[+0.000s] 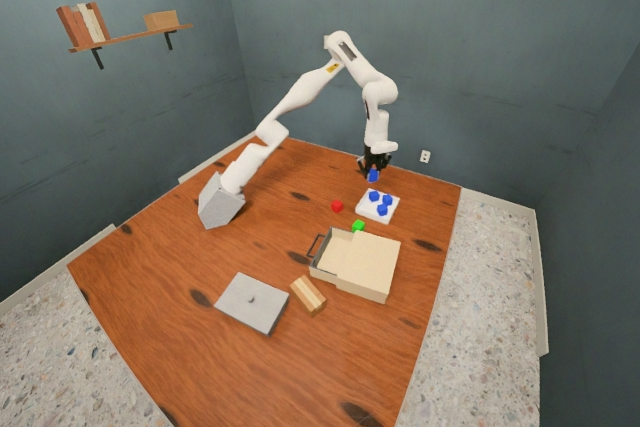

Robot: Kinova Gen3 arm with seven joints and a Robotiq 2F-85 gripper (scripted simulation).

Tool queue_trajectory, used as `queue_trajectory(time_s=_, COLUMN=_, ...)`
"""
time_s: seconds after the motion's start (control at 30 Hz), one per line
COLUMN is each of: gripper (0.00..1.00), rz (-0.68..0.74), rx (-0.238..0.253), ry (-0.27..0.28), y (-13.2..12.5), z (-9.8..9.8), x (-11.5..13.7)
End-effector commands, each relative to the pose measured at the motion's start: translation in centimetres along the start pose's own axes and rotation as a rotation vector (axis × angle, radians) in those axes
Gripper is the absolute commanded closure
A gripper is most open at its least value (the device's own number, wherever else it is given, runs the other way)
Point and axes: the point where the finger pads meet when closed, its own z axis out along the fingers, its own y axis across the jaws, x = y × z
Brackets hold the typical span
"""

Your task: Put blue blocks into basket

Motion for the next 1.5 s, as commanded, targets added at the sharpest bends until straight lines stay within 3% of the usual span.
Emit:
queue_trajectory(time_s=0.0, gripper=0.9, rz=0.004, rx=0.004, ry=-0.007, y=-0.3, z=0.1, x=-0.4)
queue_trajectory(time_s=0.97, gripper=0.9, rz=0.007, rx=0.003, ry=-0.009, y=-0.1, z=0.9, x=-0.5)
queue_trajectory(time_s=1.47, gripper=0.9, rz=0.009, rx=0.003, ry=-0.01, y=-0.1, z=3.5, x=-0.5)
